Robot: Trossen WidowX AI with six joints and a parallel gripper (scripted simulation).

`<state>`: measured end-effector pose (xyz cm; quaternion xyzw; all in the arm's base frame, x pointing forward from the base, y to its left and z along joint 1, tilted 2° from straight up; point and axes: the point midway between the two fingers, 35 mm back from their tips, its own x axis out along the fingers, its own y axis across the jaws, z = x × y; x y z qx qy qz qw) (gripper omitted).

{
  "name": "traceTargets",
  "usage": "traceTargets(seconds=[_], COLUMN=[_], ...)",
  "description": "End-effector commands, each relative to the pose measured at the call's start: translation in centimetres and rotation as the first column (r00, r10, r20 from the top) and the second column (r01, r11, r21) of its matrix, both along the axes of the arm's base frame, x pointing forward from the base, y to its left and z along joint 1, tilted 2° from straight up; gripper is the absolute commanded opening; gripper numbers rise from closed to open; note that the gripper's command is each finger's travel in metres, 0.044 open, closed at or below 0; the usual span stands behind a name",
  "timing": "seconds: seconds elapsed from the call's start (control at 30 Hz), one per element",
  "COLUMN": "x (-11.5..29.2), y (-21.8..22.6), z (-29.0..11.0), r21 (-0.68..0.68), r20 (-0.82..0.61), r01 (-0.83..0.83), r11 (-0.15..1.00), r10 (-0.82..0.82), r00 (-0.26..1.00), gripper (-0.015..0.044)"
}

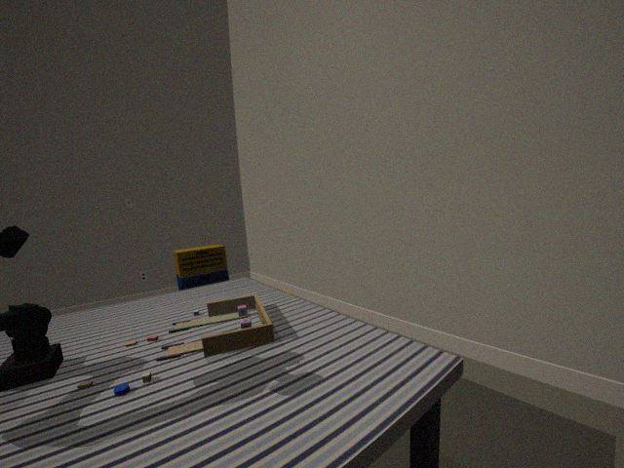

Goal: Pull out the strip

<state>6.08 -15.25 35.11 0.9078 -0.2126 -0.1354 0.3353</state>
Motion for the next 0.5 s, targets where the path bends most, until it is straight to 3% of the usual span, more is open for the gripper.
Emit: traceTargets(seconds=[0.0, 0.2, 0.33, 0.47], x=[0.1, 4.4, 8.2, 11.7], y=[0.2, 6.7, 10.7, 13.4], z=[0.0, -0.7, -2.2, -4.1], r21=[-0.012, -0.371, -0.545, -0.614], r20=[-0.011, -0.343, -0.554, -0.694], r01=[-0.004, -0.216, -0.437, -0.623], r11=[1.0, 0.903, 0.715, 0.485], r10=[0.004, 0.083, 0.083, 0.044], r00=[1.0, 0.936, 0.828, 0.718], gripper=[0.04, 0.04, 0.04, 0.04])
